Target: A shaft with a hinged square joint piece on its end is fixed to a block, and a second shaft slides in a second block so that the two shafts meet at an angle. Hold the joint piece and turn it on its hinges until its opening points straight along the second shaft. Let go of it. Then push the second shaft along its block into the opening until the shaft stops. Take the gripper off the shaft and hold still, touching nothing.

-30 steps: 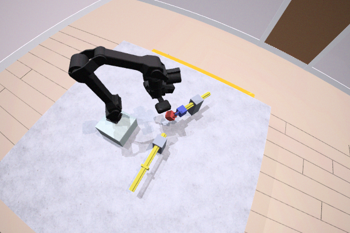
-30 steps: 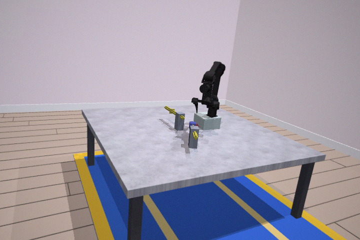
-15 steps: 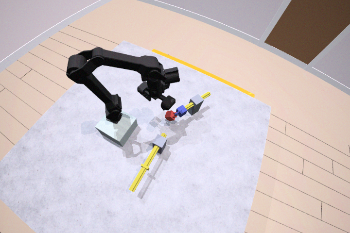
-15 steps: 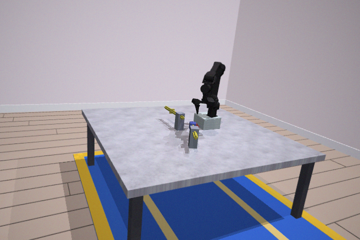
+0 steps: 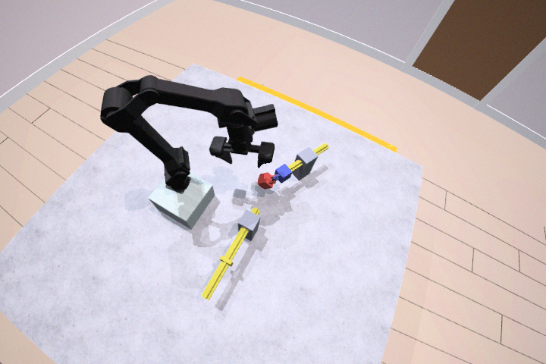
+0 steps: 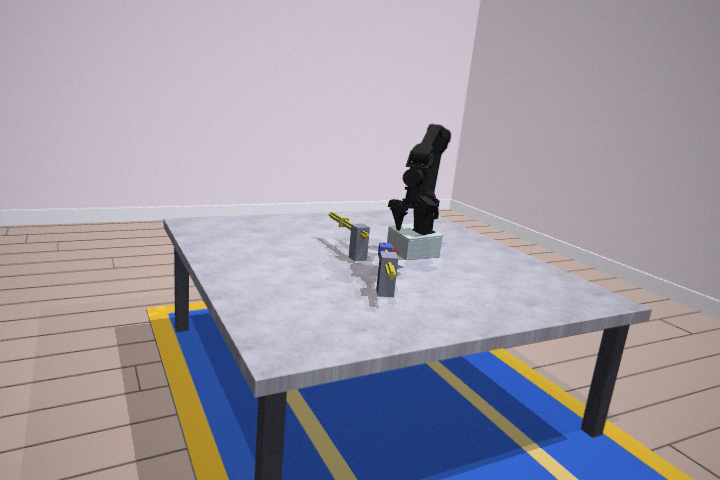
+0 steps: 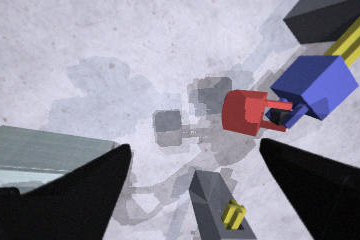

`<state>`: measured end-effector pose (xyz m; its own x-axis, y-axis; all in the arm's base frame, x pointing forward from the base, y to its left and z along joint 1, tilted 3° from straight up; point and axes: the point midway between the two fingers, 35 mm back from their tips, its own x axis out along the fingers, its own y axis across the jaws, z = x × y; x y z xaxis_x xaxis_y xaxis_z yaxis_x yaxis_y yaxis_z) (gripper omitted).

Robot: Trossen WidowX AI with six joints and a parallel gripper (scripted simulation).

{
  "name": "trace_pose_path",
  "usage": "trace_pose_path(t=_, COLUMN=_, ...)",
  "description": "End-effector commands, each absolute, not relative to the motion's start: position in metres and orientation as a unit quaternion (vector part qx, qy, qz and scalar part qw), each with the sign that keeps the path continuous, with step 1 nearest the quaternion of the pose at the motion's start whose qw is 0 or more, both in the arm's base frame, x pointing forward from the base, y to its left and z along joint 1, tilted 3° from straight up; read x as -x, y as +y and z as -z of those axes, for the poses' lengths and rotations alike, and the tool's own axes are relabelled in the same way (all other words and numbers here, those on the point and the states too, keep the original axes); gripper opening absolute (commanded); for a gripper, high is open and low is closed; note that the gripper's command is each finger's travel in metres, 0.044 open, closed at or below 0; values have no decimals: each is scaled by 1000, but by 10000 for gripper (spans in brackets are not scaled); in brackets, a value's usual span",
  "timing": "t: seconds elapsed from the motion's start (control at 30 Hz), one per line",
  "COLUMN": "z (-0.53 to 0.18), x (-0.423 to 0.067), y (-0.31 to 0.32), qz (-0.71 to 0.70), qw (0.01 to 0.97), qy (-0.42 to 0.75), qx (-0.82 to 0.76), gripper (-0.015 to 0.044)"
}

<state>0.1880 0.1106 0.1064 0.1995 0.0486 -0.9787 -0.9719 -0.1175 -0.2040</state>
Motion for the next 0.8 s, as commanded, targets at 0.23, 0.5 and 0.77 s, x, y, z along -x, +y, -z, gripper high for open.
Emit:
trace_pose_path(t=0.23, z=-104, x=-187, y=109, qz=-536, qw=430, qy=312, qx=656, gripper=440)
trace_pose_path(t=0.5, z=-103, x=-186, y=109, qz=-564, qw=349, qy=240, qx=709, gripper=440)
trace_pose_path(t=0.77, z=-101, x=-186, y=109, qz=-582, qw=263, qy=166, qx=752, gripper=440)
